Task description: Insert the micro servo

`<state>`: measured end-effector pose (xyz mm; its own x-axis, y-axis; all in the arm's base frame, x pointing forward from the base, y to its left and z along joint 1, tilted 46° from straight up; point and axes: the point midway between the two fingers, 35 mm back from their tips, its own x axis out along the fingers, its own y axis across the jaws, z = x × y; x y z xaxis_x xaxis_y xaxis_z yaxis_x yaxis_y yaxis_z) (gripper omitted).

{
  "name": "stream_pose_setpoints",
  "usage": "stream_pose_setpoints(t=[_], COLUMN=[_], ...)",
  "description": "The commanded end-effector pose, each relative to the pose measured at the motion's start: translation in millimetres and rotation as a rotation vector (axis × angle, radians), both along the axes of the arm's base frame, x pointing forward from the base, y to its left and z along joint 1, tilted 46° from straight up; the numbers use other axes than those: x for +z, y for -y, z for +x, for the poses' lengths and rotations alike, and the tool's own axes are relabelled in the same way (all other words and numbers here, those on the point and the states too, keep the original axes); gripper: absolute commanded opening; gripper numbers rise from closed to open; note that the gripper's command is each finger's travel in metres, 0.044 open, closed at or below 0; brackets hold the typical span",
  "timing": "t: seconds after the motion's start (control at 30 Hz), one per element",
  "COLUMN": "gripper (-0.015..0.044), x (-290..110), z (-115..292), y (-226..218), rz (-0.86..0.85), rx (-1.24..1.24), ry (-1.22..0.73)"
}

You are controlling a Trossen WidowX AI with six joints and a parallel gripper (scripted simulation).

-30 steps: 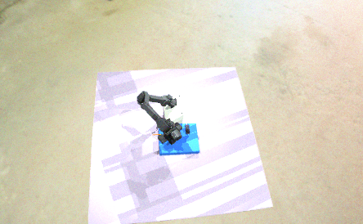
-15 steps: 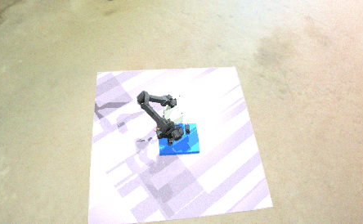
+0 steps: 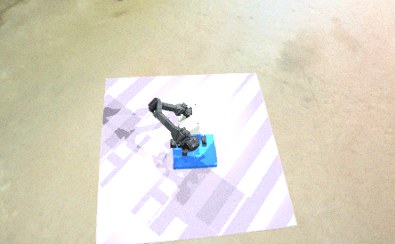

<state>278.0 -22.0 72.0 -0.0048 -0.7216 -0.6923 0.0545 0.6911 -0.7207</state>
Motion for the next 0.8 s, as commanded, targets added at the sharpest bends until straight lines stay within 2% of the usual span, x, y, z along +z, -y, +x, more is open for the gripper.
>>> stream_pose_setpoints(t=[0.0, 0.57, 0.77], gripper=[0.0000, 0.0000, 0.0000], x=[2, -2, -4], z=[-15, -91, -93], y=[-2, -5, -4], rz=[0.005, 0.005, 0.005], rx=[0.000, 0.000, 0.000], ry=[0.013, 0.008, 0.008])
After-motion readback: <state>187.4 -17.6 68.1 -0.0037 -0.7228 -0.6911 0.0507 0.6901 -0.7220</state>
